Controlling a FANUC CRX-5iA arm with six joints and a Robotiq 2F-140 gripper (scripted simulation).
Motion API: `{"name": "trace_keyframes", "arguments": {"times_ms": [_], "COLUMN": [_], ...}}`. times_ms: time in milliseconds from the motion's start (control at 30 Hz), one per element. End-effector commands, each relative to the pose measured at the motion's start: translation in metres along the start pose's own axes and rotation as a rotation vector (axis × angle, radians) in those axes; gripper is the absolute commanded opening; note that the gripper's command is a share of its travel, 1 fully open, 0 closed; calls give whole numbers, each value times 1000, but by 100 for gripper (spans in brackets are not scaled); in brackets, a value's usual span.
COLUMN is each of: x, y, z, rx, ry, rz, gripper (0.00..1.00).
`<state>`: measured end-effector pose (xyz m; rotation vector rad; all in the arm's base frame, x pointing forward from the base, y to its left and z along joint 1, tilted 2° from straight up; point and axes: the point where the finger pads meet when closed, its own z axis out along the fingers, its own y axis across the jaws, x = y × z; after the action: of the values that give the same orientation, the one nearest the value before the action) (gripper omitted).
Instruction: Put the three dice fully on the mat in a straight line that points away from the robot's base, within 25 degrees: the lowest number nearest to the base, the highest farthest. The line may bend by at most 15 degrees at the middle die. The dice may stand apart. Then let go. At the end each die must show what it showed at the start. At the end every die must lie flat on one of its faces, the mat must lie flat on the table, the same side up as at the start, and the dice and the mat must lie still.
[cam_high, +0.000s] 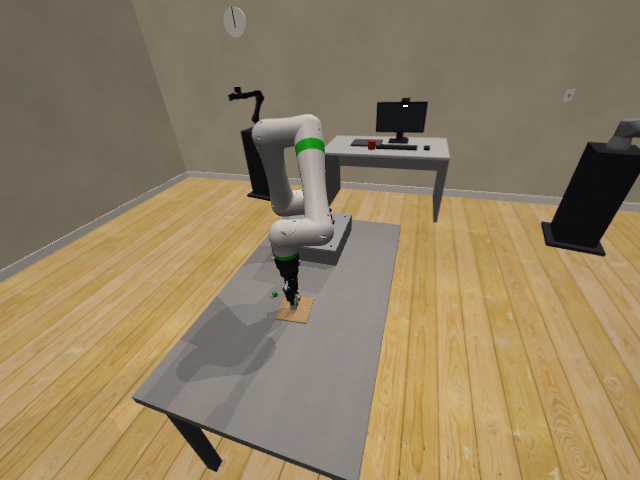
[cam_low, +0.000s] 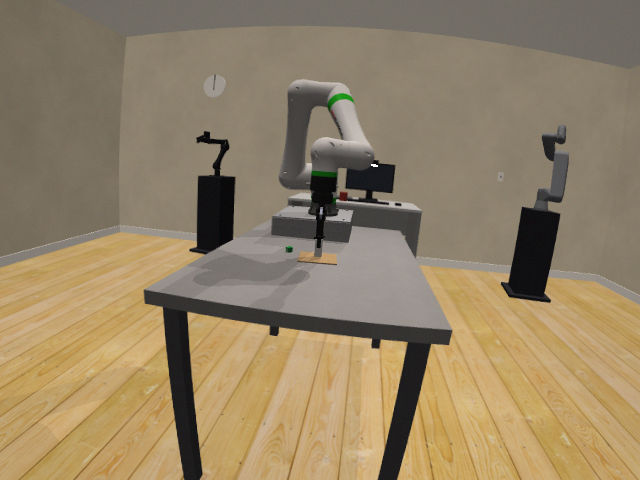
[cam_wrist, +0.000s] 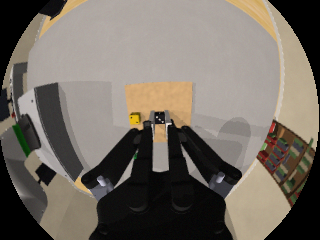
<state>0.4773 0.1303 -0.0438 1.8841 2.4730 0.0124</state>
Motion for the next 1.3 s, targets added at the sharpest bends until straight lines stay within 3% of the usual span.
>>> {"name": "trace_keyframes", "arguments": {"times_ms": [0, 1267], "x": [0, 0], "y": [0, 0], "z": [0, 4], "rx": [0, 0], "ry": [0, 0], "rz": [0, 0], "gripper": [9, 9]}}
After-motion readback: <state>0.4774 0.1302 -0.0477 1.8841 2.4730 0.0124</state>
